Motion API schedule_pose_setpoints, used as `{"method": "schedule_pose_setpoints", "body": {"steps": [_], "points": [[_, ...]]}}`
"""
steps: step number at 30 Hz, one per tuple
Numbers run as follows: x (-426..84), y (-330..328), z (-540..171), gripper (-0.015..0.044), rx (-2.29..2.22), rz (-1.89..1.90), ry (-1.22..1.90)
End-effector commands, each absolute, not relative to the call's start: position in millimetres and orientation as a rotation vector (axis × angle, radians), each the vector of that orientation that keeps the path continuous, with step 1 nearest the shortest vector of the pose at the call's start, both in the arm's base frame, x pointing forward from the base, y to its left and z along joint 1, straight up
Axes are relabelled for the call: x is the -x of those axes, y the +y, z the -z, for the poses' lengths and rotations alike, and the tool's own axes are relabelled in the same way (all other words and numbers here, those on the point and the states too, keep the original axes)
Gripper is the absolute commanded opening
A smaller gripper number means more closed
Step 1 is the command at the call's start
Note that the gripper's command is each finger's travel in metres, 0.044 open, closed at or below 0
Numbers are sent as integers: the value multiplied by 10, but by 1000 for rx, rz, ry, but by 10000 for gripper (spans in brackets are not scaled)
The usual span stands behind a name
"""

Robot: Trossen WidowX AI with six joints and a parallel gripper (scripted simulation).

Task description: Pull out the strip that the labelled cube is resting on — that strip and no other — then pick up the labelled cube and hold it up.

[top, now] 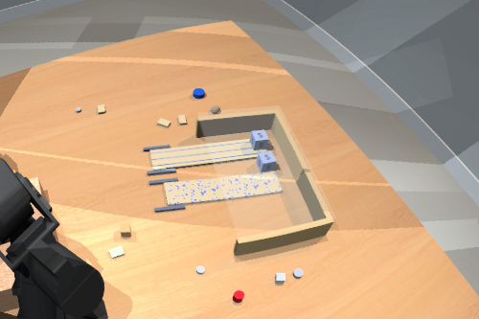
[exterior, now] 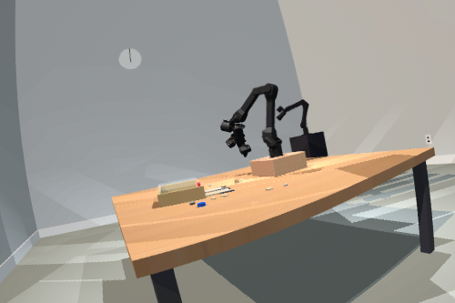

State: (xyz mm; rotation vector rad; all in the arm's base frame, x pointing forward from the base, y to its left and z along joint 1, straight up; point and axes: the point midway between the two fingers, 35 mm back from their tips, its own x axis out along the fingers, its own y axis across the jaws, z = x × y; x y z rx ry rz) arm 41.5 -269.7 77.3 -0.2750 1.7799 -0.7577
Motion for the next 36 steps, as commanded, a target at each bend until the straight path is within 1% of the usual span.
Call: {"method": "schedule_pose_setpoints", "body": {"steps": [1,5,10,17,22,36], "points": [[-1006,-2585,-797,400,312,753,1542],[-1606,-2352,-865,400,314,699,1303],[-2270,-1868,-987,400,263,565,1031],[-2912,-891,-1221,400,115,279,729],[-3083,-179,-1394,400,-7,61,598],[-3086,-152,-1401,400,-12,52,594]]}}
